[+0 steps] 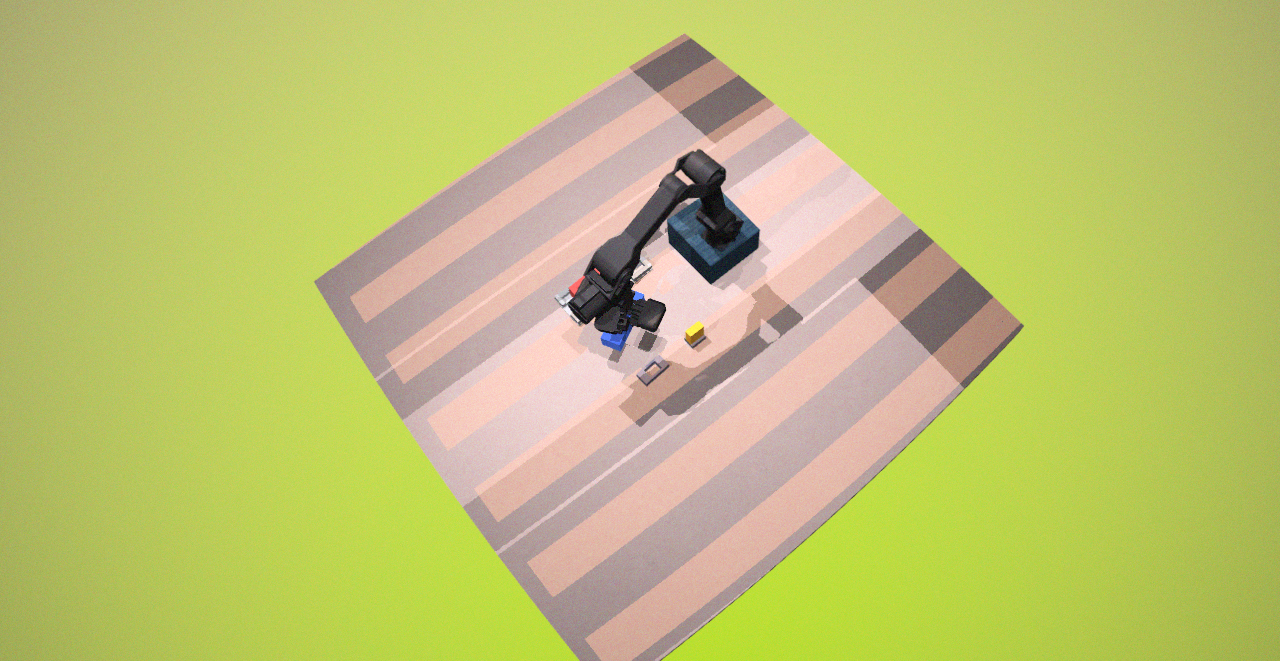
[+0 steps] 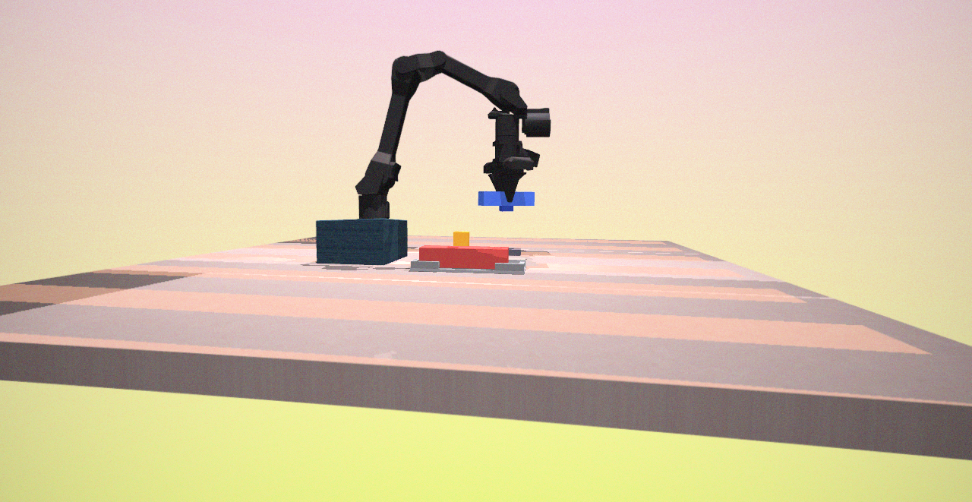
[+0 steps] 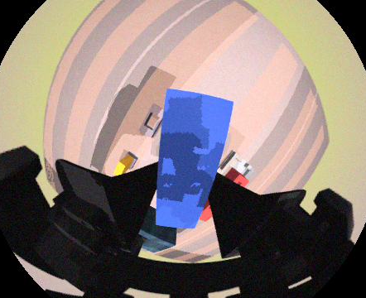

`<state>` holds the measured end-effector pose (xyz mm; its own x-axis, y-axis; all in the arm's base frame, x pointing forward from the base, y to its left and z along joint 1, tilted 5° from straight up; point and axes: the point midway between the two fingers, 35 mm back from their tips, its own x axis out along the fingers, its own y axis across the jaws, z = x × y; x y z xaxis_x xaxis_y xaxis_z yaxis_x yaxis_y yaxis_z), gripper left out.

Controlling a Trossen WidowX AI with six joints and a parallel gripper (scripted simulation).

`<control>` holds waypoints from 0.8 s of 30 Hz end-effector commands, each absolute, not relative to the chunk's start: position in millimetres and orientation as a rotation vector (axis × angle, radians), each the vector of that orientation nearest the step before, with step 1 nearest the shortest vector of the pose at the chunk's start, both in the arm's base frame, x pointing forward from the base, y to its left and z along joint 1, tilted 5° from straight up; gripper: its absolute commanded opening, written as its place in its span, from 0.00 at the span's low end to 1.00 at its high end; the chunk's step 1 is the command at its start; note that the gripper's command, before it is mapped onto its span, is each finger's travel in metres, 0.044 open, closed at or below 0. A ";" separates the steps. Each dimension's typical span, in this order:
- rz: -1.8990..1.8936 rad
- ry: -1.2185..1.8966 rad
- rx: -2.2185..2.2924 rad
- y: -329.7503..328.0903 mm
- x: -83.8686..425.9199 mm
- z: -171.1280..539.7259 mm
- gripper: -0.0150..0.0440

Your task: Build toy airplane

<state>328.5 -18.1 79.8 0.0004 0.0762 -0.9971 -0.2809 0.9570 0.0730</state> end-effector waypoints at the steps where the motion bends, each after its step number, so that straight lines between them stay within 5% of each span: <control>1: 0.318 1.538 -0.208 -28.7 324.6 78.6 0.25; 24: 0.616 1.471 -0.522 -94.5 291.3 61.8 0.25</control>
